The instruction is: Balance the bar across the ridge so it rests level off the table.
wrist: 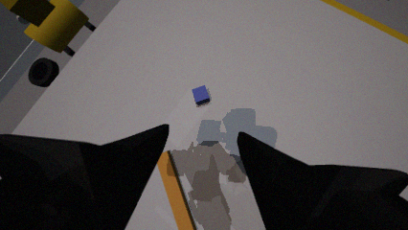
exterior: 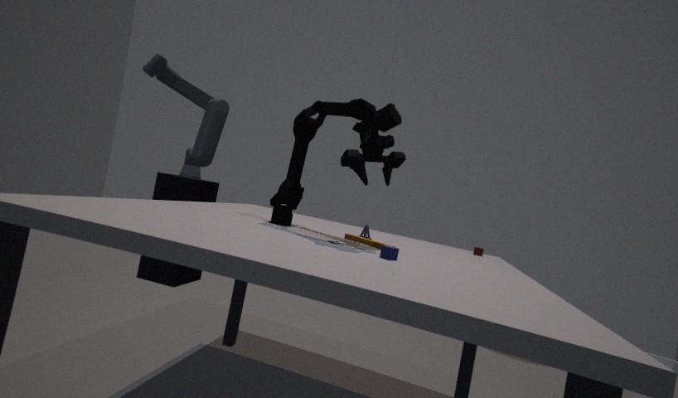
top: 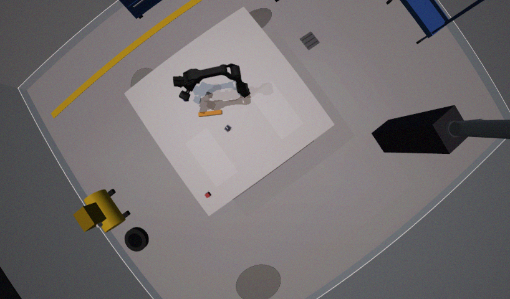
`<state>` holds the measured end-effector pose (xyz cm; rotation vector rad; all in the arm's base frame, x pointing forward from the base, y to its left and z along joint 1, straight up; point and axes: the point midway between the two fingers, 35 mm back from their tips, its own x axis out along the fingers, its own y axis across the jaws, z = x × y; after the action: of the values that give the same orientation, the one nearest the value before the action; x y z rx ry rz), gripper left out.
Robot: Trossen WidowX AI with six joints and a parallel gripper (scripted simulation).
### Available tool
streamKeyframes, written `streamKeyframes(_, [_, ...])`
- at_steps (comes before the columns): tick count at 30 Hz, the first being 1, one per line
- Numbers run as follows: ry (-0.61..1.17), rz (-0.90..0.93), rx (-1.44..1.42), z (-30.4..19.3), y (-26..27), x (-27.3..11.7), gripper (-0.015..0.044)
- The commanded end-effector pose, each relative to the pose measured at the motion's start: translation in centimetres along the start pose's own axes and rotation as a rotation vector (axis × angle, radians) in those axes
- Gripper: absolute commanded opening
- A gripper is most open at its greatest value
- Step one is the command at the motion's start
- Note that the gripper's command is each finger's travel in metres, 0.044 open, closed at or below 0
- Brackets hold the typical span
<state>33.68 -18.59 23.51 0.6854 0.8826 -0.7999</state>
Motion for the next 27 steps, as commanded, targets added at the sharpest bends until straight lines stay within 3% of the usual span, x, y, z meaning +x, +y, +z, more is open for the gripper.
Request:
streamKeyframes(1, [0.105,-0.002,-0.100,-2.8,1.9,1.8,0.0315])
streamKeyframes(19, [0.489,-0.039,-0.496,-15.1,7.2,6.1,0.0315])
streamKeyframes(27, [0.503,-0.042,-0.511,-15.7,7.2,6.5,0.0315])
